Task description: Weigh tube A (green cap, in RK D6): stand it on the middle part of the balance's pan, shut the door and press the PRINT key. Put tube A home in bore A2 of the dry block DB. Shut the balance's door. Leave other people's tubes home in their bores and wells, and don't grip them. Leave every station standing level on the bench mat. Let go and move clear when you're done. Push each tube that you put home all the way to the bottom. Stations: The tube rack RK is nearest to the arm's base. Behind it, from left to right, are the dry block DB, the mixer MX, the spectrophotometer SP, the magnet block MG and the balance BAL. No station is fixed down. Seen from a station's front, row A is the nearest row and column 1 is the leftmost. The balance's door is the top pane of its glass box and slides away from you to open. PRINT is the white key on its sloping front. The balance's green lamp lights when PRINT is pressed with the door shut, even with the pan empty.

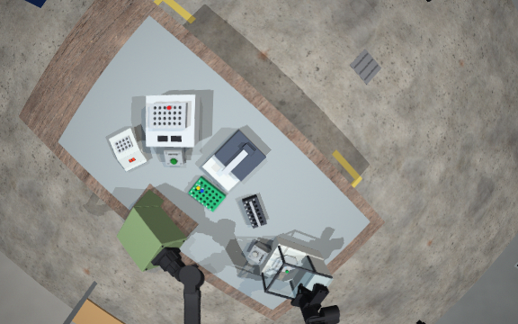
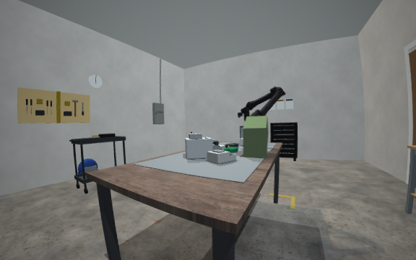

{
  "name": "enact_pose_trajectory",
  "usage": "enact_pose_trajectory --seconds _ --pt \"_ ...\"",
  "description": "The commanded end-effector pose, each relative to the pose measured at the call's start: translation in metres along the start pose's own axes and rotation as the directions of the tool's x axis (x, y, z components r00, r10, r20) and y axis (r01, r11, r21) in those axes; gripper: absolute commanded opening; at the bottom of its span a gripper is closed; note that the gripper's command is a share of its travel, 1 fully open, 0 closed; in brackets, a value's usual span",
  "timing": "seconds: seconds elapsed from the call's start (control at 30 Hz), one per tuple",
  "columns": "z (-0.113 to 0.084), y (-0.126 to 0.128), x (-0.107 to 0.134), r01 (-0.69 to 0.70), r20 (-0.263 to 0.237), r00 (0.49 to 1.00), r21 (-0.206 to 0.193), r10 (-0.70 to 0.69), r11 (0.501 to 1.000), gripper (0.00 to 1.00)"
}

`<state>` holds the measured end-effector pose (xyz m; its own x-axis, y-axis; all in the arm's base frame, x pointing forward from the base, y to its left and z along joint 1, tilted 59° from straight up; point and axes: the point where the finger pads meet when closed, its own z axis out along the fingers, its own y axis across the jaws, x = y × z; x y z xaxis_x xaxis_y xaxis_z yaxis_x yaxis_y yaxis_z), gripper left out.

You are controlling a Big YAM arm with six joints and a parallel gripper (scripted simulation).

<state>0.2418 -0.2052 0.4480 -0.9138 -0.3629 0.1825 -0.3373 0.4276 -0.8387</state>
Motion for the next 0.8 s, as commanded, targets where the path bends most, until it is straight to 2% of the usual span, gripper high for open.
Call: enact_pose_trajectory --seconds 0.0,0.77 --pt "-0.004 -0.026 0.003 -0.03 0.003 1.0 0.027 0.03 0.999 0.06" --pt "-0.004 -0.043 0.003 -0.03 0.001 1.0 0.029 0.03 0.999 0.06"
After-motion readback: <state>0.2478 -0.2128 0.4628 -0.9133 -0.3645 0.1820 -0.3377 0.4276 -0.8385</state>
